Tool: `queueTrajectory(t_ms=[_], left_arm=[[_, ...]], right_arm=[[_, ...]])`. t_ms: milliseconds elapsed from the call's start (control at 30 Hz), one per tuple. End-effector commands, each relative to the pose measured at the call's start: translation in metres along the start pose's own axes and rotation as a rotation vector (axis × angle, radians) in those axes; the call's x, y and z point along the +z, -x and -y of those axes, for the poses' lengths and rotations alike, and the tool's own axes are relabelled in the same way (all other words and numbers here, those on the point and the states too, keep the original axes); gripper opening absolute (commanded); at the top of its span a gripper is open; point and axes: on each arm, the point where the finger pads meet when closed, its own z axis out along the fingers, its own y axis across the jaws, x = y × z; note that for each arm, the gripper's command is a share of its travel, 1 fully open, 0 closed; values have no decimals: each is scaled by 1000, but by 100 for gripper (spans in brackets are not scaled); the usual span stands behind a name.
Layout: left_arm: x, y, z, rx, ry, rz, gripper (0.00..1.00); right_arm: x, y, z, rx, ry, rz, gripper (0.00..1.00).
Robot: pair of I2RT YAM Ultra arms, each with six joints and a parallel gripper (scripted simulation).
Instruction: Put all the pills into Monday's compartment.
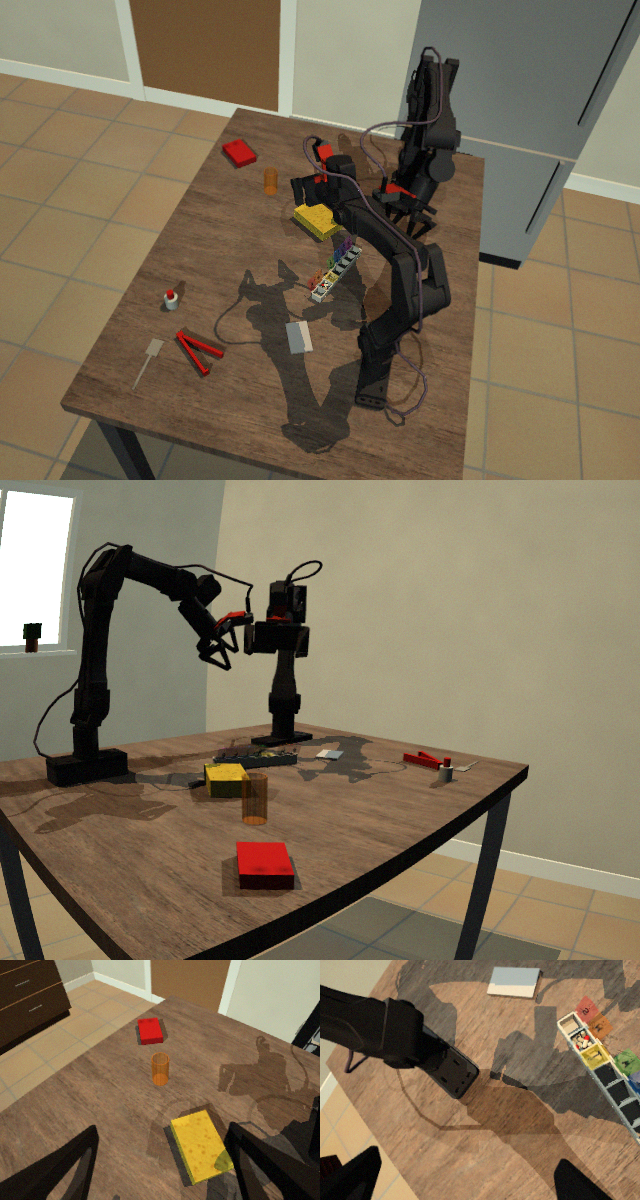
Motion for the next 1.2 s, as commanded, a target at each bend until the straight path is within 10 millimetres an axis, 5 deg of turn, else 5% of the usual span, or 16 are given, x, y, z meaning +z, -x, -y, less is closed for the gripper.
queueTrajectory(t_ms=[0, 167, 500, 1167], left_arm=[[-2, 4, 1, -2, 0, 14, 100], [-2, 4, 1, -2, 0, 14, 100], [-2, 4, 1, -2, 0, 14, 100], [-2, 4, 1, -2, 0, 14, 100]], right_arm=[[37, -17, 49, -26, -239, -51, 100], [72, -1, 74, -41, -365, -54, 100], [107, 31, 94, -1, -455, -37, 100], [112, 34, 94, 19, -449, -35, 100]])
